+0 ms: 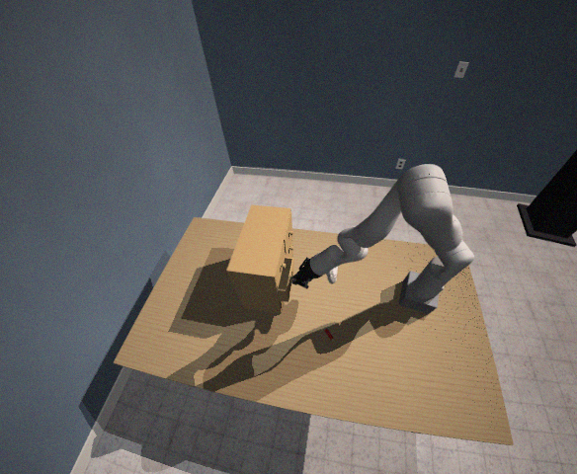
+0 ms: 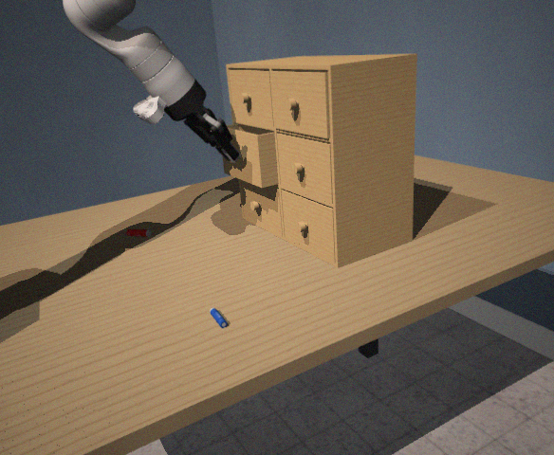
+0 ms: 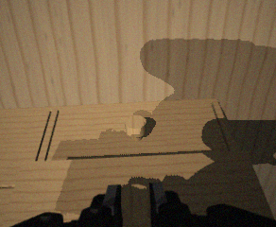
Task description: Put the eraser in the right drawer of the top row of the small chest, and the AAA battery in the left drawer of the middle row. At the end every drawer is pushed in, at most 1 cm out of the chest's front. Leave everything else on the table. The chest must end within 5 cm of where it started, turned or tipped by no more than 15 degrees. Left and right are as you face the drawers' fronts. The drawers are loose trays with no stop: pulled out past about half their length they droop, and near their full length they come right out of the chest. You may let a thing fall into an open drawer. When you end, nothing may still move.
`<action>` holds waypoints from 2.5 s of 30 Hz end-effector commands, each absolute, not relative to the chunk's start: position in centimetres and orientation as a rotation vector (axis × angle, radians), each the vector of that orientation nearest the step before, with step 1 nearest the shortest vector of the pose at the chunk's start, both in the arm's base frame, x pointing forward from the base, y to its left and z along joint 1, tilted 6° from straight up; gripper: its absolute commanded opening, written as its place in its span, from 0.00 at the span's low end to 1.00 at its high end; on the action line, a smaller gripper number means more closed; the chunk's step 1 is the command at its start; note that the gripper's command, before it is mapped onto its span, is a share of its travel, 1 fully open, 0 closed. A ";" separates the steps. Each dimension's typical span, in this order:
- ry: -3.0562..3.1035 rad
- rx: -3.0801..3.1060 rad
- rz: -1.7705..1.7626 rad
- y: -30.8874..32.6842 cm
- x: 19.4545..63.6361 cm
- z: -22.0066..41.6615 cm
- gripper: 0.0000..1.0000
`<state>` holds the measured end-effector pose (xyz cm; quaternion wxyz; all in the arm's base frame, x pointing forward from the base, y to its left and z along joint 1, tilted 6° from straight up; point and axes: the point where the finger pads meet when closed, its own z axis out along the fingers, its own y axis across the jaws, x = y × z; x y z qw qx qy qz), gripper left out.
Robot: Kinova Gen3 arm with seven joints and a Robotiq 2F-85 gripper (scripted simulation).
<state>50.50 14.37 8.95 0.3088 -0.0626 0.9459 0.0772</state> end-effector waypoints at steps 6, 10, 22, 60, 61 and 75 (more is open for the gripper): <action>2.502 -0.170 0.205 14.4 49.5 8.9 0.13; 2.502 -0.170 0.205 14.3 49.0 8.9 0.13; 2.502 -0.170 0.205 14.2 48.0 8.9 0.13; 2.502 -0.170 0.205 14.1 47.5 8.9 0.29; 2.502 -0.170 0.205 14.1 47.5 8.9 0.29; 2.502 -0.170 0.205 13.9 46.4 8.8 0.33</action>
